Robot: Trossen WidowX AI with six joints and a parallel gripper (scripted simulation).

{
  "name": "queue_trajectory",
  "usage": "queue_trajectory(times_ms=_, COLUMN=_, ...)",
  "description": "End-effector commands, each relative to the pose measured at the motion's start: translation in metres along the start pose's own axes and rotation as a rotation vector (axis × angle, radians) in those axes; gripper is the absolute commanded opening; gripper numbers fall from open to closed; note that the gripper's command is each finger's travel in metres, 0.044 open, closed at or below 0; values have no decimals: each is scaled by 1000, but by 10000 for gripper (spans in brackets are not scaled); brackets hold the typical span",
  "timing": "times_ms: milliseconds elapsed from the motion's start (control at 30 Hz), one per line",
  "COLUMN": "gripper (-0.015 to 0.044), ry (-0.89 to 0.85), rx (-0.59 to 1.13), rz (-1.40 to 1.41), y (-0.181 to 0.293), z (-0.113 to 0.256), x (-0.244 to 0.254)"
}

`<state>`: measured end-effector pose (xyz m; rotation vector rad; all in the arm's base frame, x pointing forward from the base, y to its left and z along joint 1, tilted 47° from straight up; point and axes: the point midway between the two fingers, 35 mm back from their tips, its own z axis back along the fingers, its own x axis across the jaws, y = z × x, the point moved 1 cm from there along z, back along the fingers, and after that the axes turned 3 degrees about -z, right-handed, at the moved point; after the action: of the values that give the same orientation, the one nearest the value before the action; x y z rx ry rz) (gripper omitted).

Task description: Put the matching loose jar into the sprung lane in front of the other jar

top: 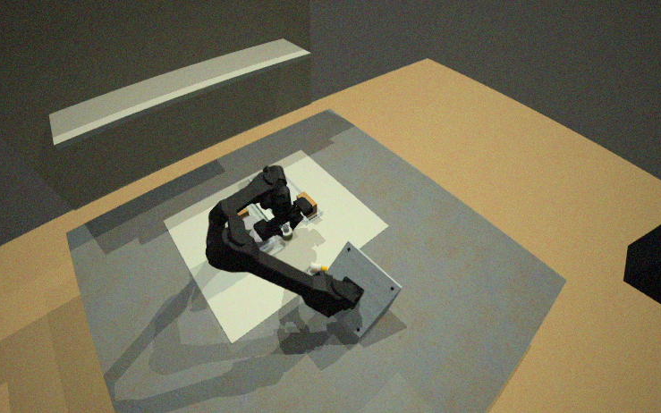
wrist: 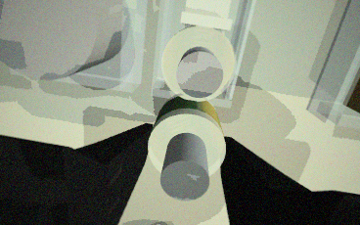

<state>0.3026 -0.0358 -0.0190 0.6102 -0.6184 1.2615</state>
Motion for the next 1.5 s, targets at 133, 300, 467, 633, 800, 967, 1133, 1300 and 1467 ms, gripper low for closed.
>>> queue_trajectory(times_ms=133, gripper=0, ry=0, rx=-18, rz=9, y=-9, z=2, x=1)
queue_trajectory(times_ms=300, gripper=0, ry=0, rx=-18, rz=9, y=-11, z=2, x=1)
queue_trajectory(times_ms=467, gripper=0, ry=0, rx=-18, rz=9, y=-13, z=2, x=1)
queue_trajectory(times_ms=633, gripper=0, ry=0, rx=-18, rz=9, y=-15, z=2, x=1)
queue_trajectory(times_ms=800, gripper=0, ry=0, rx=-18, rz=9, y=-16, z=2, x=1)
queue_trajectory(times_ms=967, gripper=0, ry=0, rx=-18, rz=9, y=-18, z=3, x=1)
queue_trajectory(times_ms=1133, gripper=0, ry=0, rx=-18, rz=9, y=-20, z=3, x=1)
queue_trajectory(times_ms=1300, gripper=0, ry=0, rx=-18, rz=9, y=-22, z=3, x=2)
queue_trajectory(times_ms=1467, gripper=0, ry=0, rx=-18, rz=9, y=-23, z=3, x=2)
